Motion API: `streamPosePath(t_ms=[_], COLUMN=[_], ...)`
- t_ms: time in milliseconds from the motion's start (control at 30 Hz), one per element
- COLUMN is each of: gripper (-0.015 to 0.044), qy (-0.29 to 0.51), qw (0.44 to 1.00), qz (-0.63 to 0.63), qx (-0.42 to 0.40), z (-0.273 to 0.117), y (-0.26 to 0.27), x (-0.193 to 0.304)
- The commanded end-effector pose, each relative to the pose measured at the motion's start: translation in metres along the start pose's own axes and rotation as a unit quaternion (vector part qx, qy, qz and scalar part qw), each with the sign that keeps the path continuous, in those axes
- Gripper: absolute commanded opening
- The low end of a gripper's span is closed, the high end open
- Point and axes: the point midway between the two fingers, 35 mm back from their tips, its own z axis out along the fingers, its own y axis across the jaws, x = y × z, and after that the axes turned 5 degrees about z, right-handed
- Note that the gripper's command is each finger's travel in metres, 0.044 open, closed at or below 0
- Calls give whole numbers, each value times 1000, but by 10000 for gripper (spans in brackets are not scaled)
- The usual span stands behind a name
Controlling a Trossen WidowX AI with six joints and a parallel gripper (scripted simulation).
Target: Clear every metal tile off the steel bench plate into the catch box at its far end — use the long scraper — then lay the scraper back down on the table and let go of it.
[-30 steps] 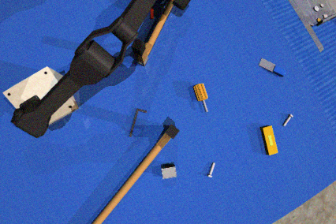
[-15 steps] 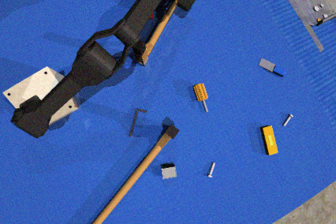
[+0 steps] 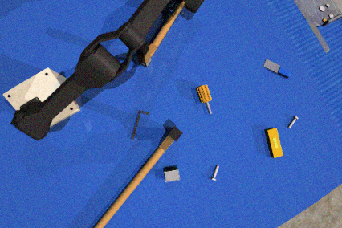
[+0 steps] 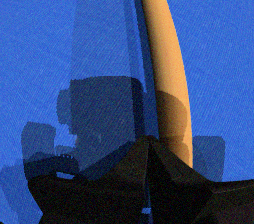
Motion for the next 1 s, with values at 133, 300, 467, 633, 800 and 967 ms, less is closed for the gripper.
streamPosePath(t_ms=[133, 300, 467, 633, 800, 967], gripper=[0, 0, 0, 0, 0, 0], qy=[-2, -2, -3, -4, -5, -8], qw=[1000, 1000, 1000, 1000, 1000, 1000], qz=[3, 4, 5, 5, 6, 6], qx=[2, 3, 4, 5, 6, 4], z=[2, 3, 3, 4, 4, -9], y=[-12, -17, -21, -26, -31, -23], x=[-3, -4, -5, -6, -7, -11])
